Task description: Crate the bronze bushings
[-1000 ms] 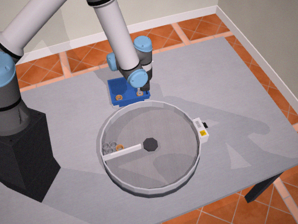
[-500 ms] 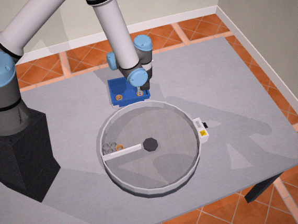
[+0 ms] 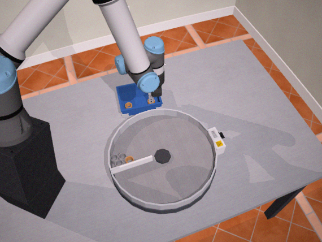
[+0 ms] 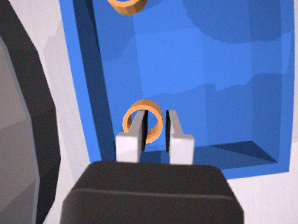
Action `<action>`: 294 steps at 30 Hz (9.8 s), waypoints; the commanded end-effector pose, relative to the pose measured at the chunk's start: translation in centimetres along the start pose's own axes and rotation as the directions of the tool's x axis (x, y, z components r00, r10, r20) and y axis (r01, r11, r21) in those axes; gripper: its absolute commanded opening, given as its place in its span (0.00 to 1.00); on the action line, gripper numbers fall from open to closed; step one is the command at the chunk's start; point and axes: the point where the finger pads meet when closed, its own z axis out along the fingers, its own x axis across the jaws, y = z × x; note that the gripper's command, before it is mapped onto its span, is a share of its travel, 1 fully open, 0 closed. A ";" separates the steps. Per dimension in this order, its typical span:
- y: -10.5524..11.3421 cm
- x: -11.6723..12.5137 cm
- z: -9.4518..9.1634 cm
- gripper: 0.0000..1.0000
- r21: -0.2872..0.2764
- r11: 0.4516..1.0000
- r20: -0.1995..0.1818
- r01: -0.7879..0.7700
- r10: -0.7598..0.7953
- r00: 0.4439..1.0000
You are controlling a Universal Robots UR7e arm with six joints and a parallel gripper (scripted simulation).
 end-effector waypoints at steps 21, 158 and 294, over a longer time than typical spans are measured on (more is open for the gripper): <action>0.1 0.0 -0.7 0.42 -0.001 1.000 -0.001 0.000 0.000 1.000; 0.1 0.1 -12.3 0.42 -0.004 1.000 -0.001 0.000 -0.001 1.000; -10.2 -31.7 -9.3 0.40 -0.001 0.966 0.000 -0.259 0.259 0.966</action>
